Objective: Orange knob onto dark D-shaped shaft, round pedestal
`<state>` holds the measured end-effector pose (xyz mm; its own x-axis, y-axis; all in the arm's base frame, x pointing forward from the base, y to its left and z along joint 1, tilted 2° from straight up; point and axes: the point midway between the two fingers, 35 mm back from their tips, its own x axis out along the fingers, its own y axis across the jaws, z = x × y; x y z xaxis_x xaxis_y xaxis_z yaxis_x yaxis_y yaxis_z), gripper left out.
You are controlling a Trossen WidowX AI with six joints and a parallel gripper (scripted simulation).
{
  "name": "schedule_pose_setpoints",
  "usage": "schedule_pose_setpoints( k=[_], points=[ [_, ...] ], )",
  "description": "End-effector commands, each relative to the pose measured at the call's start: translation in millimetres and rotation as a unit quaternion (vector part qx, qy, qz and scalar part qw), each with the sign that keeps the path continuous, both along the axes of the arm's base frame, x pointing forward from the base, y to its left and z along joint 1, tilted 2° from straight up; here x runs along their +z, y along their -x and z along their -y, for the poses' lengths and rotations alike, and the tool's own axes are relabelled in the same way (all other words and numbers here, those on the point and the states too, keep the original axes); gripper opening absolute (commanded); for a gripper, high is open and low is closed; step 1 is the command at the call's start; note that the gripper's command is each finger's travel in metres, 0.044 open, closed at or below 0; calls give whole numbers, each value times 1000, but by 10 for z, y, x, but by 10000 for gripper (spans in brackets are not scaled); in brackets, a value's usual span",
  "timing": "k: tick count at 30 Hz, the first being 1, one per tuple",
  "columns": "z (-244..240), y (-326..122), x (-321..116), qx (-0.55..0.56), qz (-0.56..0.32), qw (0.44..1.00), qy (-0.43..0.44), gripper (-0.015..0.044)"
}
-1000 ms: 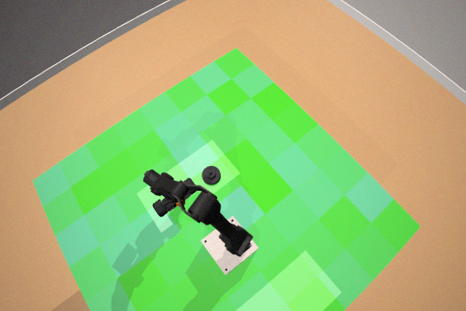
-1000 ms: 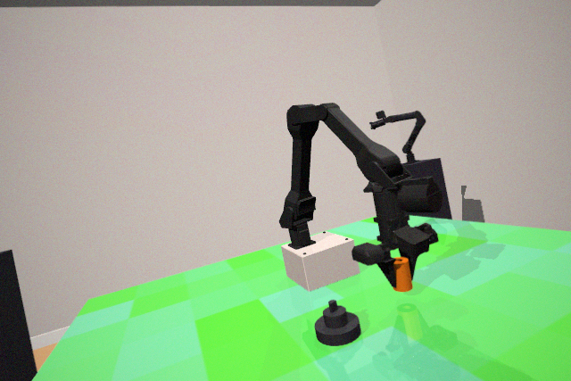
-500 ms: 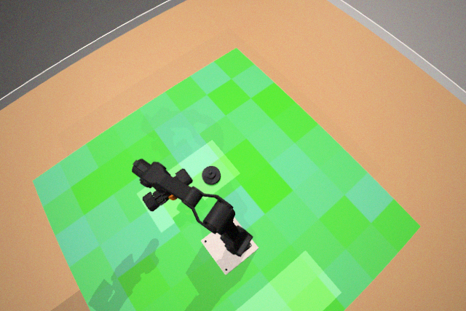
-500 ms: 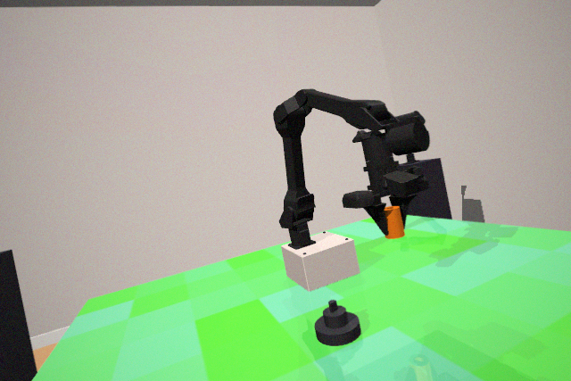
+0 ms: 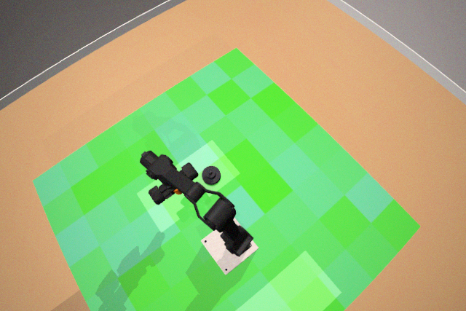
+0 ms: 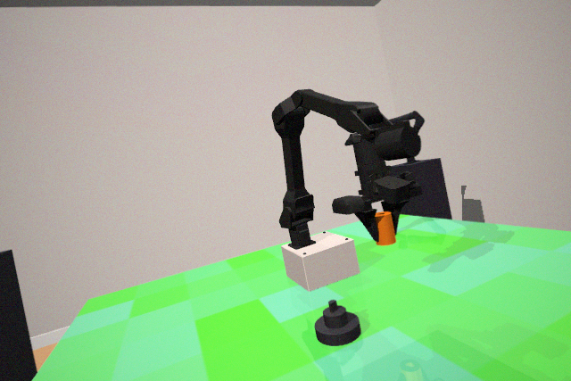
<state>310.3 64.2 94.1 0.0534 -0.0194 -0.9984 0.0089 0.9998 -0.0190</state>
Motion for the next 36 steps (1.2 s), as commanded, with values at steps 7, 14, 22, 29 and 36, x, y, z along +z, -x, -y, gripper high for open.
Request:
schedule_pose_setpoints(
  k=[7,14,22,29,36],
  points=[
    [305,-83,-81,2,2,1000,1,0],
    [520,-121,-139,2,1,1000,2,0],
    [773,-133,-203,-2,0,1000,4,0],
    [992,-136,-261,-3,0,1000,5,0],
    [1213,-129,-321,-1,0,1000,6,0]
  ],
)
